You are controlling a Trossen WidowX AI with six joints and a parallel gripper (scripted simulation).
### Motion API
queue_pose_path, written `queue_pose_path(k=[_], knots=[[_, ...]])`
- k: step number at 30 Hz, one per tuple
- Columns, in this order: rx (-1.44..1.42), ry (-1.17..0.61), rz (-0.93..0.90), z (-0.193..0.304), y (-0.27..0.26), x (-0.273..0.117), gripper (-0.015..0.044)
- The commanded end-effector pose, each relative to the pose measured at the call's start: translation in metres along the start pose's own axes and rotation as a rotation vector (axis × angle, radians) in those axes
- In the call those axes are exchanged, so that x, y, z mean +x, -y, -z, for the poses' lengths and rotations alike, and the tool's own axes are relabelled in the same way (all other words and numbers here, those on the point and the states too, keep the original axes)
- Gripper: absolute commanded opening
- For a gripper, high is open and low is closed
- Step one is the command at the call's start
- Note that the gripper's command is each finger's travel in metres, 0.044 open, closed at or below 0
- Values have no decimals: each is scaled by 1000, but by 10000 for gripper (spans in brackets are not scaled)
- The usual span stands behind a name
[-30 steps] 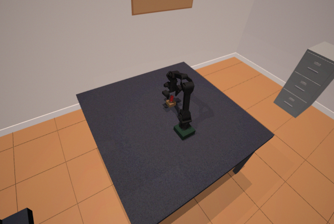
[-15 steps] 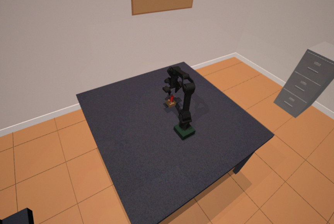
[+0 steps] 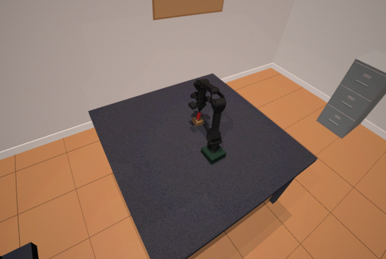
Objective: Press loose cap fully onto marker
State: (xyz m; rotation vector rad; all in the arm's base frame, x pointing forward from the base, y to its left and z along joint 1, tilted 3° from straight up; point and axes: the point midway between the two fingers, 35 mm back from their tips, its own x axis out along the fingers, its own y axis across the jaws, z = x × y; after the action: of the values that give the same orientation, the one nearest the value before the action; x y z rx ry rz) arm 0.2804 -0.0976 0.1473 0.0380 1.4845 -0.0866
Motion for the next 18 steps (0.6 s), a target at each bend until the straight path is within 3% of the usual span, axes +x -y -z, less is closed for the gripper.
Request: queue_pose_path(k=[1,18], knots=[[6,2,-2,0,0,0,0],[6,2,-2,0,0,15,0]])
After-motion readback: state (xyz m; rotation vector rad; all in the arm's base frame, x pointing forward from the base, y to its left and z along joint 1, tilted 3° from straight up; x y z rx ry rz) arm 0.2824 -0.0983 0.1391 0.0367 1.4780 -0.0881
